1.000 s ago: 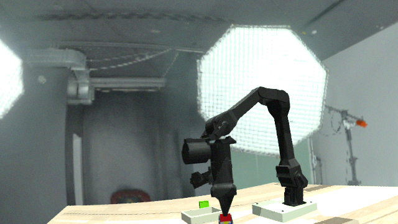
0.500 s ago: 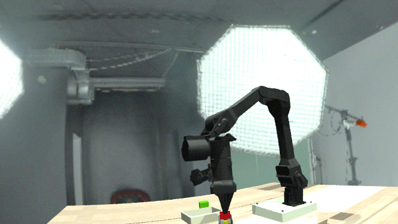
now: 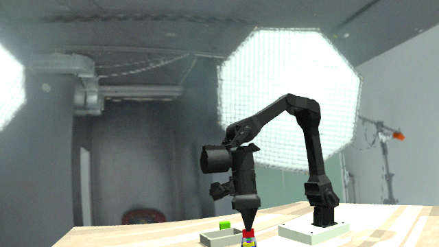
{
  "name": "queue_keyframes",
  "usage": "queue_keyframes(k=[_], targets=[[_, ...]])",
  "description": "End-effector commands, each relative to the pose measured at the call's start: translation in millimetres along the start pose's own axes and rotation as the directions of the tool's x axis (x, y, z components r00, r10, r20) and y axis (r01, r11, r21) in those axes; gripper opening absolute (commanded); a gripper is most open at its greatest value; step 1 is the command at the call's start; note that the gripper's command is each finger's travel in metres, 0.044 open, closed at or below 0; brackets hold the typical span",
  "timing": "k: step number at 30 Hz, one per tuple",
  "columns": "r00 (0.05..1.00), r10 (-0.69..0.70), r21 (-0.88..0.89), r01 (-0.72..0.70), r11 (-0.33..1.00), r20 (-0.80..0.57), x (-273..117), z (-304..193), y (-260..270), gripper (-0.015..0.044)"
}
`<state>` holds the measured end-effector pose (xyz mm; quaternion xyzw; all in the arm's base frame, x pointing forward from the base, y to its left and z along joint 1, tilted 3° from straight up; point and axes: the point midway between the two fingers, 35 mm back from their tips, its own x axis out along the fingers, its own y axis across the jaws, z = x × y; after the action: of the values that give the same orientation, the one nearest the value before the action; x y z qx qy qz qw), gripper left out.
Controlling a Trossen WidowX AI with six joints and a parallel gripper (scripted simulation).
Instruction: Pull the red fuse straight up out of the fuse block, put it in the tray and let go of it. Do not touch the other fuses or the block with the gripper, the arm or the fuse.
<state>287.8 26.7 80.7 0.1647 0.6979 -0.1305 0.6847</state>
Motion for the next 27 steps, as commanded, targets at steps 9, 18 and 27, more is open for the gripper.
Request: queue_keyframes(k=[9, 18, 27], targets=[[1.000, -0.002, -0.003, 0.002, 1.000, 0.006, -18, 1, 0, 0.0000], [1.000, -0.005, -0.003, 0.005, 1.000, 0.010, -19, 26, -31, 0.0000], [1.000, -0.009, -0.003, 0.009, 1.000, 0.012, -20, 51, -74, 0.0000]])
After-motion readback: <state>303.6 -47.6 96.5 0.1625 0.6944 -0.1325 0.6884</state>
